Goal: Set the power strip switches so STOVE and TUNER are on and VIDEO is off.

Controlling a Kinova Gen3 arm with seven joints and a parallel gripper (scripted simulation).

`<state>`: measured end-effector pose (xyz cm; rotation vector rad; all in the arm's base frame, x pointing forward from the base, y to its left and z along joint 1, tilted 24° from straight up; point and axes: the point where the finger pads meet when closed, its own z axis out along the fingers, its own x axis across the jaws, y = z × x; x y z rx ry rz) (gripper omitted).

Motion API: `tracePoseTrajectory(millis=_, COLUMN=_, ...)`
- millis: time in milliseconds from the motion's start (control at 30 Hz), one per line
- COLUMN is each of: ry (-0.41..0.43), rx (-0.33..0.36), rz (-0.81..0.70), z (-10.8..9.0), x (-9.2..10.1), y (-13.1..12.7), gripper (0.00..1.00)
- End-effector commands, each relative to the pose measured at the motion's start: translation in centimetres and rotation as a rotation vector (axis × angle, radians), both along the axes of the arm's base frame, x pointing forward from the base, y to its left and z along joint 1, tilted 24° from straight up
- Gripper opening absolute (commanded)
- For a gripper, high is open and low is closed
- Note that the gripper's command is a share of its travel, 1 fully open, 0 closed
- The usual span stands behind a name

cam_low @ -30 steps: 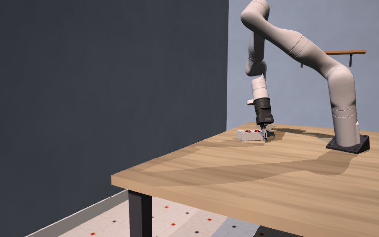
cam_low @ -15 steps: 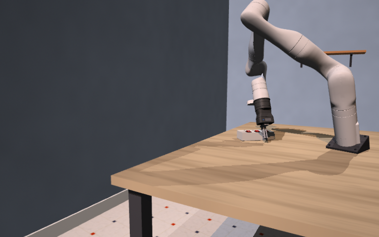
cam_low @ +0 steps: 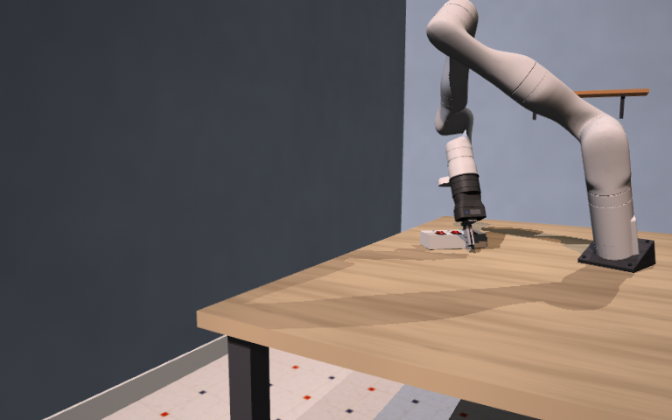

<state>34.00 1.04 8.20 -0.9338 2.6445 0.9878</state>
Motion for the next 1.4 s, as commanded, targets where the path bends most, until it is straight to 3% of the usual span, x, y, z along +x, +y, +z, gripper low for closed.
tracePoseTrajectory(millis=0, ry=-0.001, rx=0.000, rz=-0.001, z=0.0, x=0.0, y=0.0, gripper=0.00)
tracePoseTrajectory(millis=1100, ry=-0.001, rx=0.000, rz=-0.001, z=0.0, x=0.0, y=0.0, gripper=0.00)
tracePoseTrajectory(millis=1367, ry=-0.004, rx=0.002, rz=0.000, z=1.1, x=0.0, y=-0.4, gripper=0.00)
